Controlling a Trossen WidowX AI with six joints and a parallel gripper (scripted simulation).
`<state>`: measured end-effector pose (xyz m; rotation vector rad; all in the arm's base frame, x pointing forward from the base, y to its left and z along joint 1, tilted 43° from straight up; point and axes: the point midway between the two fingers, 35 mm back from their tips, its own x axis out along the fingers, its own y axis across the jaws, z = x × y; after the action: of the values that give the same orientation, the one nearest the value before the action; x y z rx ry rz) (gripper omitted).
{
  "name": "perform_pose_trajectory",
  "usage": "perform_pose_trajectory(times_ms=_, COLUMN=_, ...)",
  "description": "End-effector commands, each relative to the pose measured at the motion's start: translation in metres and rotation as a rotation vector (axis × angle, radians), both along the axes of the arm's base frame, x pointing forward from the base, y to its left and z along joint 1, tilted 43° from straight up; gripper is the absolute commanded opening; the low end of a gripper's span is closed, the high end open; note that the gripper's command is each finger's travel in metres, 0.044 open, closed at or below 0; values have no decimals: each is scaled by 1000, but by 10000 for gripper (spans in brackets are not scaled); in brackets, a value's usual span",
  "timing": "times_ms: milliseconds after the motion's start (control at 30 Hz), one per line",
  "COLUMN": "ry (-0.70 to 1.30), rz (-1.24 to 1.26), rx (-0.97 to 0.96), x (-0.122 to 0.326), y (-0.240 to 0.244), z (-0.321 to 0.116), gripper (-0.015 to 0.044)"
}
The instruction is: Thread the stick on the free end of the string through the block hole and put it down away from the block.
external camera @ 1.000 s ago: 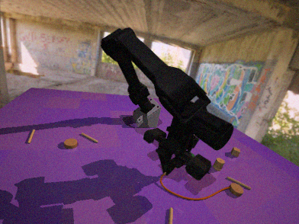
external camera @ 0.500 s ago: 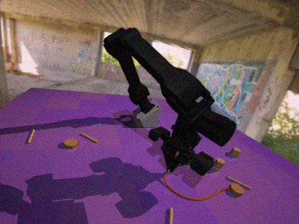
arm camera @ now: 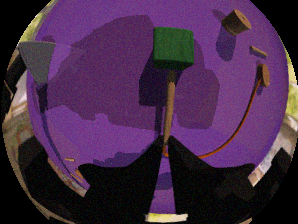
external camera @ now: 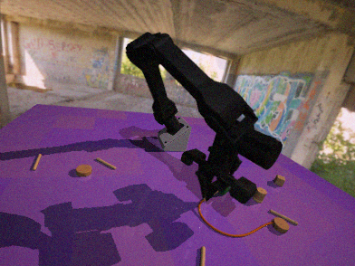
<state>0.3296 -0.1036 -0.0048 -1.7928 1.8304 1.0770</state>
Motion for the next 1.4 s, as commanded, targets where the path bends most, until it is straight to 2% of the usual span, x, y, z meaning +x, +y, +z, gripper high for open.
perform_pose_trajectory(times_ms=0, ry=0, rz=-4, rx=0, x=-3, y=3, z=-4, gripper=0)
perform_pose_trajectory(times_ms=1367, ry=0, rz=-3, rx=1, x=-16, y=43, z=-38, gripper=0)
